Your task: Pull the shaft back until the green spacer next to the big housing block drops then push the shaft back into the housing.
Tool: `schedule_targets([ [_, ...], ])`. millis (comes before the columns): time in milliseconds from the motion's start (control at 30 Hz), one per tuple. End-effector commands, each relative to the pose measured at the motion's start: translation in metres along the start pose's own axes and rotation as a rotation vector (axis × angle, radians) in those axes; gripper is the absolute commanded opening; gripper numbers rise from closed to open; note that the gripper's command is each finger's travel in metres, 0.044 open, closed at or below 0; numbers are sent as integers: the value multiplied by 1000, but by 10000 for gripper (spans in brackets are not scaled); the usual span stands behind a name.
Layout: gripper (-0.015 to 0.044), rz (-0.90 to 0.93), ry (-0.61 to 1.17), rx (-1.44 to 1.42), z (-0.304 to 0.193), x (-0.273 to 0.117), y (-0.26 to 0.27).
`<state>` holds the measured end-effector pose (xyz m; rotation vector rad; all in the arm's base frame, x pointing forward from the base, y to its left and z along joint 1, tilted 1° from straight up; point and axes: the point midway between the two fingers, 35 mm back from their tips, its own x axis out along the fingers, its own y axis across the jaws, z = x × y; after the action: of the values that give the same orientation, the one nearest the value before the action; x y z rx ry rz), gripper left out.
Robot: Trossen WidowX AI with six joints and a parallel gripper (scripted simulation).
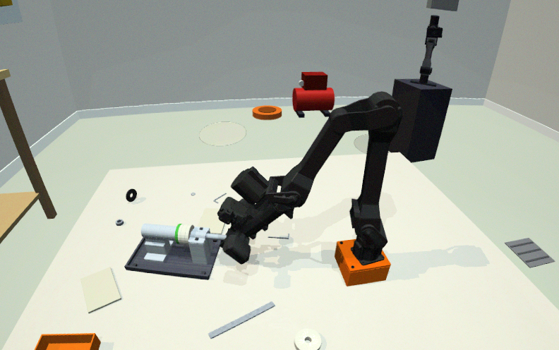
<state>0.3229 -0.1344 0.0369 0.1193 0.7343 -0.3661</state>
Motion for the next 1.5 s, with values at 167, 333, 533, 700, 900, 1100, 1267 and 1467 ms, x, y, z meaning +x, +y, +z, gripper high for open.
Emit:
schedule_targets([
  [167,0,3,0,2,-1,-1,0],
  [333,0,3,0,2,-1,-1,0],
  [533,0,3,0,2,-2,-2,0],
  [700,0,3,0,2,-2,-2,0],
  [900,0,3,0,2,-2,-2,0],
  [1100,0,3,0,2,-3,-3,0],
  [1267,0,3,1,2,-3,-3,0],
  [1467,0,3,1,2,-4,-3,0],
])
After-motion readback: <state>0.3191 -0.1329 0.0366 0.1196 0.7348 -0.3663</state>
